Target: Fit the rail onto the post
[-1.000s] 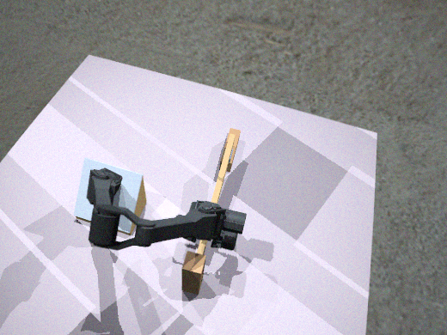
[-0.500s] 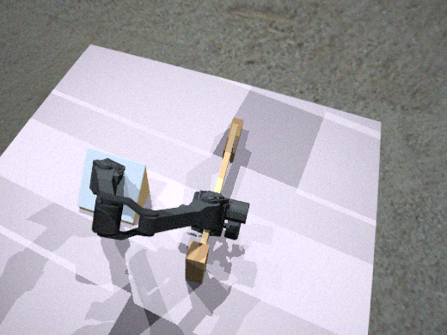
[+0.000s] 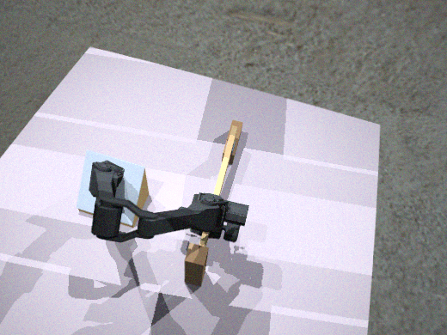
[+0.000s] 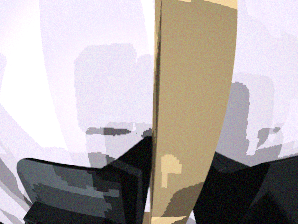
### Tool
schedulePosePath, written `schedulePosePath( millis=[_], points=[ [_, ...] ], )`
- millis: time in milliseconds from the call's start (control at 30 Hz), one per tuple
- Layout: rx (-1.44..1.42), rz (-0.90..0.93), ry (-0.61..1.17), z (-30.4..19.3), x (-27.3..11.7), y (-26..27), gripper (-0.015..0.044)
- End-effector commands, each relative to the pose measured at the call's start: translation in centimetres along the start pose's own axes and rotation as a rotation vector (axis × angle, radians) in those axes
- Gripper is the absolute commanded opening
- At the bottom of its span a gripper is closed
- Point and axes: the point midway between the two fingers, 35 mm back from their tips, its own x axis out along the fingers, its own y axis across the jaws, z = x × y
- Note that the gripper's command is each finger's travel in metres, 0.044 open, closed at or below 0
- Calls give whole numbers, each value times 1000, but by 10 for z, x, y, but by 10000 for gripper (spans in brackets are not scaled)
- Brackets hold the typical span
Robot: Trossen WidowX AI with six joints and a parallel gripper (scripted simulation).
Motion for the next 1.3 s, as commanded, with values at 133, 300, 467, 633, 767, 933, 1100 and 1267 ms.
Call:
schedulePosePath(
  millis=[133, 300, 467, 633, 767, 933, 1100, 1267],
  points=[
    [-2, -3, 2, 0, -5, -1, 0],
    [-2, -3, 2, 0, -8, -1, 0],
    [-2, -3, 2, 0, -10, -1, 0],
    [-2, -3, 2, 0, -13, -2, 0],
    [-2, -3, 2, 0, -15, -2, 0],
    [-2, -3, 2, 1, -17, -3, 0],
    [-2, -3, 1, 1, -20, -3, 0],
    [-2, -3, 1, 1, -22, -3, 0]
  ],
)
